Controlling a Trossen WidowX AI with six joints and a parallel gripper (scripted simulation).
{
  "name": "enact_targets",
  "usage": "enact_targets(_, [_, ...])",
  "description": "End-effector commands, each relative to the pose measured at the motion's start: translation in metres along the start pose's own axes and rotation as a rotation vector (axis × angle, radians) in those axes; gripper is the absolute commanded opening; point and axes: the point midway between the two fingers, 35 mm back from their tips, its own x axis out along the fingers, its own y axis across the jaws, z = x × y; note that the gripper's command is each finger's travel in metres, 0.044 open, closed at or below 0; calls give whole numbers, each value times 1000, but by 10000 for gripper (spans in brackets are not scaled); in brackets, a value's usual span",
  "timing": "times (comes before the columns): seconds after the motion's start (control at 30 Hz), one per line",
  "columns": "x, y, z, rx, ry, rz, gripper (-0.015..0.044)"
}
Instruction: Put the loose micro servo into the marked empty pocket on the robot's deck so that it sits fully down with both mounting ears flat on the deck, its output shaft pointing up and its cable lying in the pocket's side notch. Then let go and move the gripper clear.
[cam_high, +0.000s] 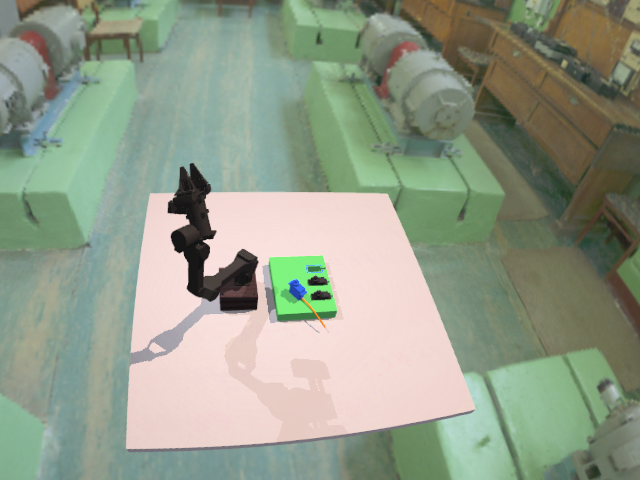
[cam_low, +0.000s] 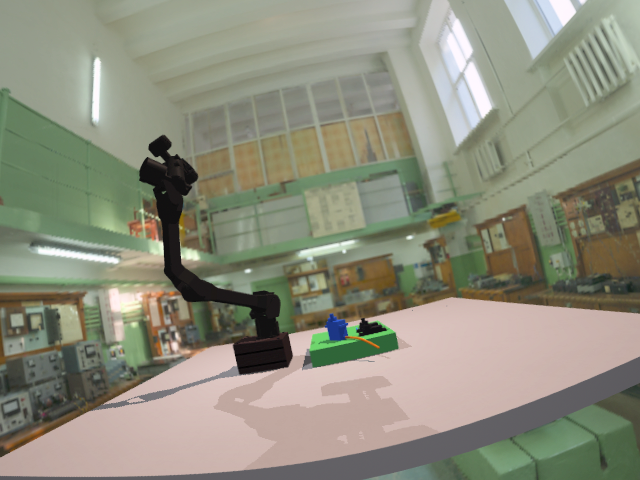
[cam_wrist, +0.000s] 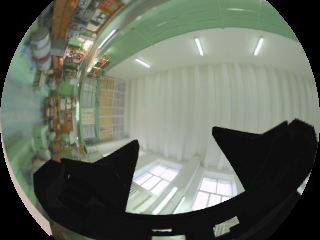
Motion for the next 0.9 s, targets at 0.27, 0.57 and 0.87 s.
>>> enact_targets(0.27, [42, 83, -59, 206, 215, 185, 440])
enact_targets(0.57, [53, 146, -107, 363, 413, 294, 440])
enact_targets(0.87, [50, 181, -138, 437, 554, 338, 440])
